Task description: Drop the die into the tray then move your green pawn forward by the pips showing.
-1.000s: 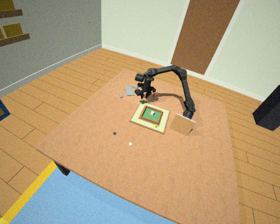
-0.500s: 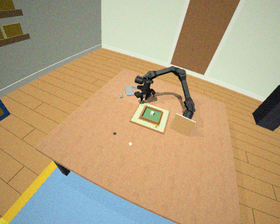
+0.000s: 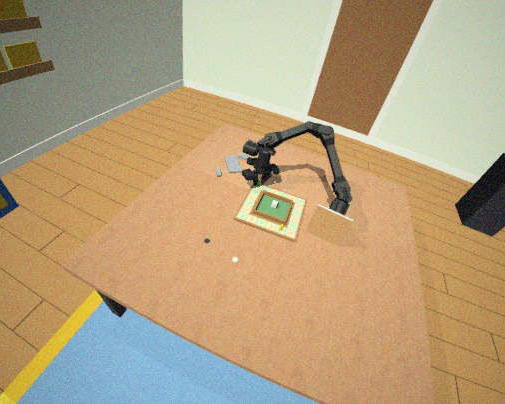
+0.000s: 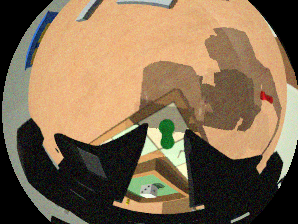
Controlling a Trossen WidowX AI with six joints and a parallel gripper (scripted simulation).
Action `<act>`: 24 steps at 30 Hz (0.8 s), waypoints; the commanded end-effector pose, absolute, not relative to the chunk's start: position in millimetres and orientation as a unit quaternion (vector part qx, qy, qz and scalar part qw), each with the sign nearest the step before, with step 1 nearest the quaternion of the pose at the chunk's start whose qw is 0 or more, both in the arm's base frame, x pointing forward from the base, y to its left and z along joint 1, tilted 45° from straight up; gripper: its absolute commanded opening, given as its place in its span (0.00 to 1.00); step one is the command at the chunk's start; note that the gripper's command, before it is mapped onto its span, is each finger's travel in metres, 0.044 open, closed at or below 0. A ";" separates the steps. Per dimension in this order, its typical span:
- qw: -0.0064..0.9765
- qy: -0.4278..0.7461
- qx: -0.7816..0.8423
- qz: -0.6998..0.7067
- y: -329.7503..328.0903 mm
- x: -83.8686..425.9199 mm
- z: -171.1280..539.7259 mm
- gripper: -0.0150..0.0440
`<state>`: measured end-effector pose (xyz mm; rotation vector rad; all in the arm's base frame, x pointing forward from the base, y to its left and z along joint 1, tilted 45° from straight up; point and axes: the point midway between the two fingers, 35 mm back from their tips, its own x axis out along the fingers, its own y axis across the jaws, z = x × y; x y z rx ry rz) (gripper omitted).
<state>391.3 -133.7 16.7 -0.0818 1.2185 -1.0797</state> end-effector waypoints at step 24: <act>0.687 0.548 -0.038 -0.476 -97.9 402.2 50.8 0.25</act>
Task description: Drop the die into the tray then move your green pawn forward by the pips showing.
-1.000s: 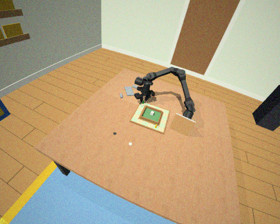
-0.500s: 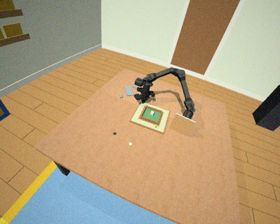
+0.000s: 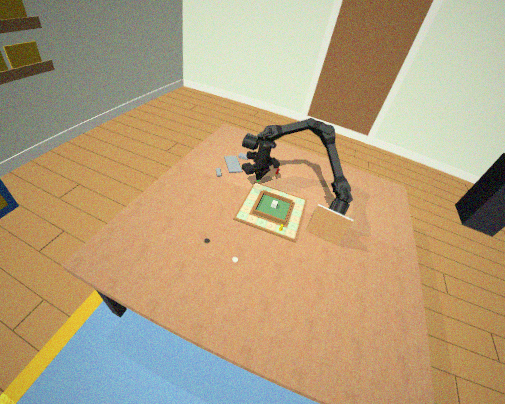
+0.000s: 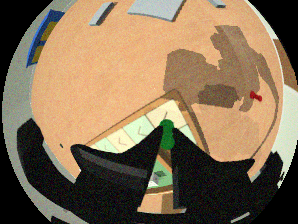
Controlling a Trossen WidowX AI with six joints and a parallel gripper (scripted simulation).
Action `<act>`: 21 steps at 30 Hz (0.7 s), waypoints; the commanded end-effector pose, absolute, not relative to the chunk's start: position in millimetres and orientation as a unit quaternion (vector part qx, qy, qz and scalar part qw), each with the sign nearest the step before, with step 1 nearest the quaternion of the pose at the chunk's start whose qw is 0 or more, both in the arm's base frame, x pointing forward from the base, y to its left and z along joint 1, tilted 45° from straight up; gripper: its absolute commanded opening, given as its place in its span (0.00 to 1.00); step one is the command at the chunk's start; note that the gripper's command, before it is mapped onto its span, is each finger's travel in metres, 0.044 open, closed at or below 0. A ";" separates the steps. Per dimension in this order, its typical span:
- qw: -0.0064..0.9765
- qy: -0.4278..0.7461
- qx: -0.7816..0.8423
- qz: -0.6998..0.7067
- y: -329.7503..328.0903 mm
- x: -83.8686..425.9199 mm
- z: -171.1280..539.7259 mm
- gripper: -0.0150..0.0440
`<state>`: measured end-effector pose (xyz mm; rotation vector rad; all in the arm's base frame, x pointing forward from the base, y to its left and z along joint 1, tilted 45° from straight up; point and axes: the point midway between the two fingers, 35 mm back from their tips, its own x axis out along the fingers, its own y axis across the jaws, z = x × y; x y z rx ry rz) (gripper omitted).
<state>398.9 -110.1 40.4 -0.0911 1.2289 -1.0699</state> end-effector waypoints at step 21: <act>0.687 0.547 -0.036 -0.477 -25.5 408.3 71.3 0.25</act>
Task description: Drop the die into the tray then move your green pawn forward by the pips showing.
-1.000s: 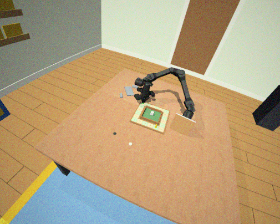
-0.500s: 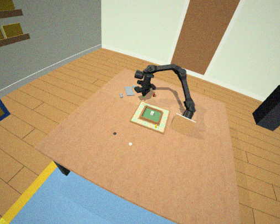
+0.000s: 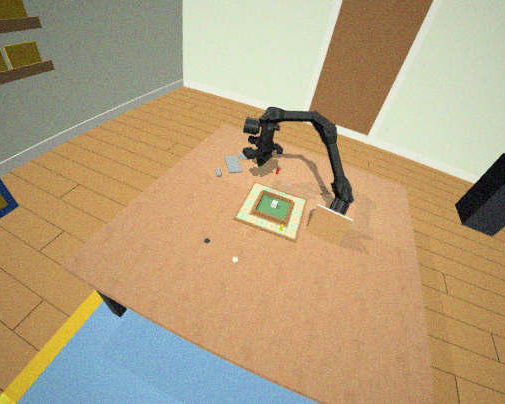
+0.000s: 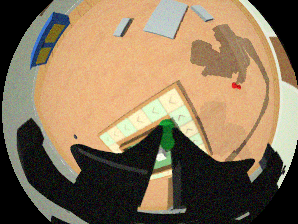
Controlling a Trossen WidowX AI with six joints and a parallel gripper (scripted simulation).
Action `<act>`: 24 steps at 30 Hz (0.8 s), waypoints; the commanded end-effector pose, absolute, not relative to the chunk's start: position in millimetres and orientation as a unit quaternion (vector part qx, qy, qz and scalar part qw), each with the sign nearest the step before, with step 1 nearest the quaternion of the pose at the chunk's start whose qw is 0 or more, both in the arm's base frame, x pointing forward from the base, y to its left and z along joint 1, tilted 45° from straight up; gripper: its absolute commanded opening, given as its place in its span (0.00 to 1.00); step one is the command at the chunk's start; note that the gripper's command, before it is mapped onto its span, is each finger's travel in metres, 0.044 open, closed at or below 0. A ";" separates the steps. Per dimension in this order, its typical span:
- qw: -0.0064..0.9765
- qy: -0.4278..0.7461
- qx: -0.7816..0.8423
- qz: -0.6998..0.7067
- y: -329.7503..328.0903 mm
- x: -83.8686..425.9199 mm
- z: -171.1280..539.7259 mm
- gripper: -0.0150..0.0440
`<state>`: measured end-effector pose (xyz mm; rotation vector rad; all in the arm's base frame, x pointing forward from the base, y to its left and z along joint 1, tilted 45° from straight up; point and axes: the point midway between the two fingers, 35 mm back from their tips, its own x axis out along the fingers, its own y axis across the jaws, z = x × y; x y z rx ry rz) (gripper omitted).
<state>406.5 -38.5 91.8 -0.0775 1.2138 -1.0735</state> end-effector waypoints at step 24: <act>0.687 0.547 -0.034 -0.476 66.3 380.8 -106.0 0.25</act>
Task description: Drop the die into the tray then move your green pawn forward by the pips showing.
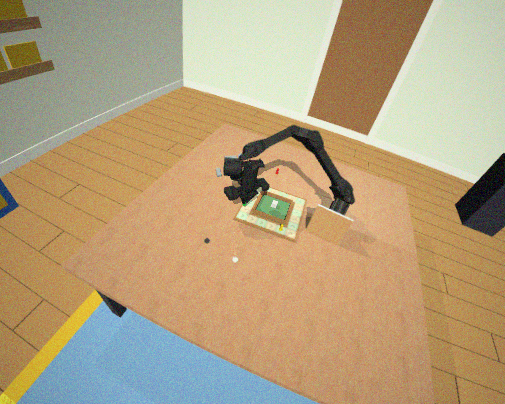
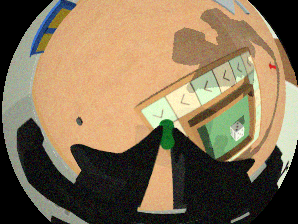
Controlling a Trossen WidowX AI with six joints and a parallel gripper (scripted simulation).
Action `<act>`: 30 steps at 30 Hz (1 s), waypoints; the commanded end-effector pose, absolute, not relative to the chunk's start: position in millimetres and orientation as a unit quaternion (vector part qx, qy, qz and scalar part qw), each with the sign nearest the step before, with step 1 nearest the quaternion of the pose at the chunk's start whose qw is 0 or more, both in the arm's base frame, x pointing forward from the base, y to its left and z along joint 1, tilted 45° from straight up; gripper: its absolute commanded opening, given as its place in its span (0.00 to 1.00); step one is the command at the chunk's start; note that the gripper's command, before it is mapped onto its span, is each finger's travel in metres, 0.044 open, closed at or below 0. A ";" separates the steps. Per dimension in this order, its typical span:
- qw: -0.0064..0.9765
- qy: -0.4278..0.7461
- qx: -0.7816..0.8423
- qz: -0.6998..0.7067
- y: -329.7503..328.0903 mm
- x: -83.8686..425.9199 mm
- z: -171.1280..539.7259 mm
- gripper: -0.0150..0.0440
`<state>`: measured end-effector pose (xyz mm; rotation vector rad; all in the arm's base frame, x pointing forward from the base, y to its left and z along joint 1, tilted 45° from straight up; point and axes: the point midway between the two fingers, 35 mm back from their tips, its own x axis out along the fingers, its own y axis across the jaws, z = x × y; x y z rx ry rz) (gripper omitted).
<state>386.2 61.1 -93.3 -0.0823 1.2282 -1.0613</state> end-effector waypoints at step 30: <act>0.687 0.546 -0.031 -0.478 32.9 378.2 -141.8 0.34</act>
